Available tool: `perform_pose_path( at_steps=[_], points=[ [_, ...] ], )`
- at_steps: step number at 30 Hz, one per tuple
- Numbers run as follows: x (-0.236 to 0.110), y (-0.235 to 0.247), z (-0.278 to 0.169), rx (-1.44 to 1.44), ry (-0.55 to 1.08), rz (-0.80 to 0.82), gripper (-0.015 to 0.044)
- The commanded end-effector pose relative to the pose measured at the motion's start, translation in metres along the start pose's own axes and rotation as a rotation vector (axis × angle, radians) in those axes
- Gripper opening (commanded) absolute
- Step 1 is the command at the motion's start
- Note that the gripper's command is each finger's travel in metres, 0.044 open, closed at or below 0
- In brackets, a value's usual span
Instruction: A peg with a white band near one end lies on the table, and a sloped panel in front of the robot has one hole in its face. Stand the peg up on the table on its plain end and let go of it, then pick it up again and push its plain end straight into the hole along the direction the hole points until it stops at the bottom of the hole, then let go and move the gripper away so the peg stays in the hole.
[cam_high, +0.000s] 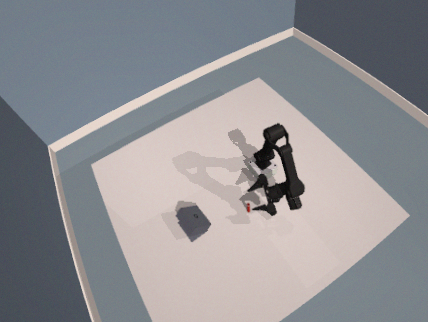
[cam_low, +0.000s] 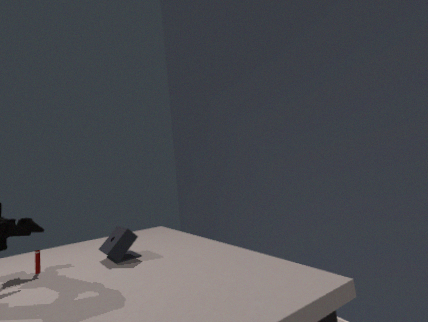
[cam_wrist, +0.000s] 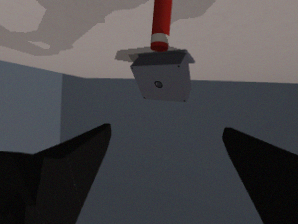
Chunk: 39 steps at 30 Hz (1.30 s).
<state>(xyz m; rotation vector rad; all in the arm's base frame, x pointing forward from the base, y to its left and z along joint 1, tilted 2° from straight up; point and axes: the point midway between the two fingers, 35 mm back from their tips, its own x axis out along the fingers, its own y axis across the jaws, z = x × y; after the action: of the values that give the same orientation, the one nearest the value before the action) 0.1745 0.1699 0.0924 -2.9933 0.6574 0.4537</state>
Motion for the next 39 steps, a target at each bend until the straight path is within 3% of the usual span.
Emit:
perform_pose_path(
  at_steps=[1, 10, 25, 39],
  points=[
    [-0.017, 0.012, -0.057, -0.041, -0.003, -0.002, 0.044],
    [-0.015, 0.019, -0.063, -0.053, -0.037, 0.034, 0.044],
    [0.012, 0.046, -0.03, -0.078, -0.459, 0.294, 0.044],
    [0.023, 0.04, -0.007, -0.024, -0.907, 0.283, 0.044]
  ],
)
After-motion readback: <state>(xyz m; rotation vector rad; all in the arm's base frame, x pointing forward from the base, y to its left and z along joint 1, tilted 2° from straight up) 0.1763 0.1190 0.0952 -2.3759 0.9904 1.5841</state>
